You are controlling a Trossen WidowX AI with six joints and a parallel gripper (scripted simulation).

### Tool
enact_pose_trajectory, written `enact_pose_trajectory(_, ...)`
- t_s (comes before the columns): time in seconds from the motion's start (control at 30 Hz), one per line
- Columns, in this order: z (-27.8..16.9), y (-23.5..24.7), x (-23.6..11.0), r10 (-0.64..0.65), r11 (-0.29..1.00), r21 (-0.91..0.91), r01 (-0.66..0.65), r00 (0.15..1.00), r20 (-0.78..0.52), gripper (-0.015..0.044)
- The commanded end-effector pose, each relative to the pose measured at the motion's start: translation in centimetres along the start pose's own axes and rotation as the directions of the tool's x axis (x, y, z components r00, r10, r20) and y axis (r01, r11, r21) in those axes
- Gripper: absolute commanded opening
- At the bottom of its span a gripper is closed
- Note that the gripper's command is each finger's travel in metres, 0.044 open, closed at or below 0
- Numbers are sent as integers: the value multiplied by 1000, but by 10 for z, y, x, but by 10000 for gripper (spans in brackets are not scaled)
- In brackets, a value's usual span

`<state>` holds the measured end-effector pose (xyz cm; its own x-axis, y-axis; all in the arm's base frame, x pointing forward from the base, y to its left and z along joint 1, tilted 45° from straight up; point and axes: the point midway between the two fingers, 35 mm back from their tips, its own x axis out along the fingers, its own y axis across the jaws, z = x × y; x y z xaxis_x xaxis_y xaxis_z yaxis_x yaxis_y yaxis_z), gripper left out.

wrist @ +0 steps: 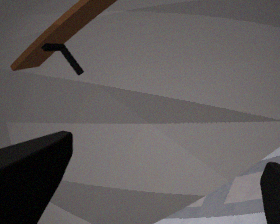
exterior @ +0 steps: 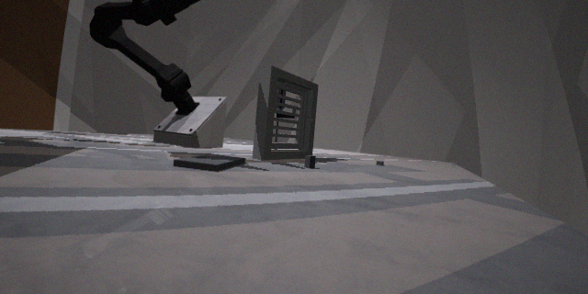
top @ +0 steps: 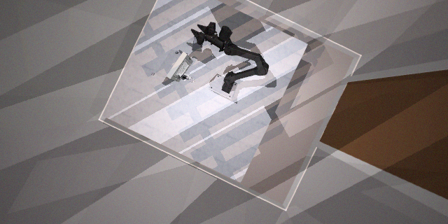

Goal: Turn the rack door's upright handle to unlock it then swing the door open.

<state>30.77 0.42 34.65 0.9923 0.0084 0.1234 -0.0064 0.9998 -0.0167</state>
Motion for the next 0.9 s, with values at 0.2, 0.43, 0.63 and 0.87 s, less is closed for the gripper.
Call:
enact_pose_trajectory(0.2, -23, 9, 18, 6, 998, 65, 3, 990, -143, 284)
enact_pose_trajectory(0.43, -55, 23, 36, 12, 992, 126, 30, 948, -319, 284)
enact_pose_trajectory(0.63, -82, 36, 46, 10, 986, 153, 68, 888, -460, 284)
enact_pose_trajectory(0.87, -114, 53, 53, -2, 981, 154, 121, 794, -607, 284)
